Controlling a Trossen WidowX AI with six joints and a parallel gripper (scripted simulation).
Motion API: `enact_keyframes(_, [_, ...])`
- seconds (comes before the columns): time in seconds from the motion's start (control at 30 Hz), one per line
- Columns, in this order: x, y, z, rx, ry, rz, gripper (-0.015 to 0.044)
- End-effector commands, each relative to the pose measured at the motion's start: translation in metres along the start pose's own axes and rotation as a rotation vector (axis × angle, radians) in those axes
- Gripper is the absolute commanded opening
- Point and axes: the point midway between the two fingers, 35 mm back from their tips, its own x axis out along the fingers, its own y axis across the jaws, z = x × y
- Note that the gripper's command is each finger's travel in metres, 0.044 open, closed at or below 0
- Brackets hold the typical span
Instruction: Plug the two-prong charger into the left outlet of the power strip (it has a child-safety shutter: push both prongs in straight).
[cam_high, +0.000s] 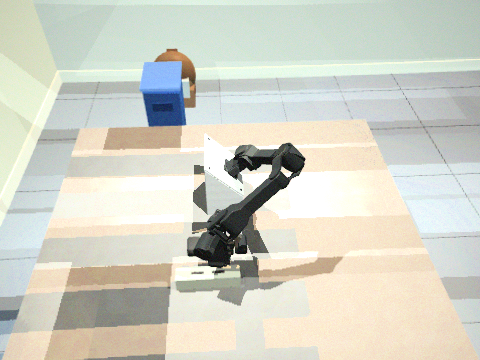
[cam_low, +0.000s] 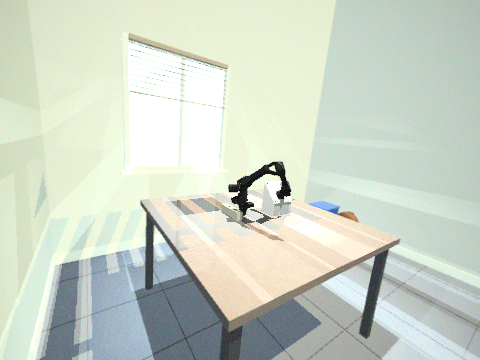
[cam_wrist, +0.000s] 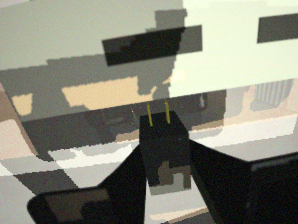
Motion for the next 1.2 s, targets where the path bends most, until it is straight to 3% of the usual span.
enact_keyframes(0.0, [-0.0006, 0.0006, 0.0018, 0.005, -0.002, 0.003, 0.0000])
enact_keyframes(1.17, [-0.0011, 0.0007, 0.0078, 0.004, -0.003, 0.003, 0.0000])
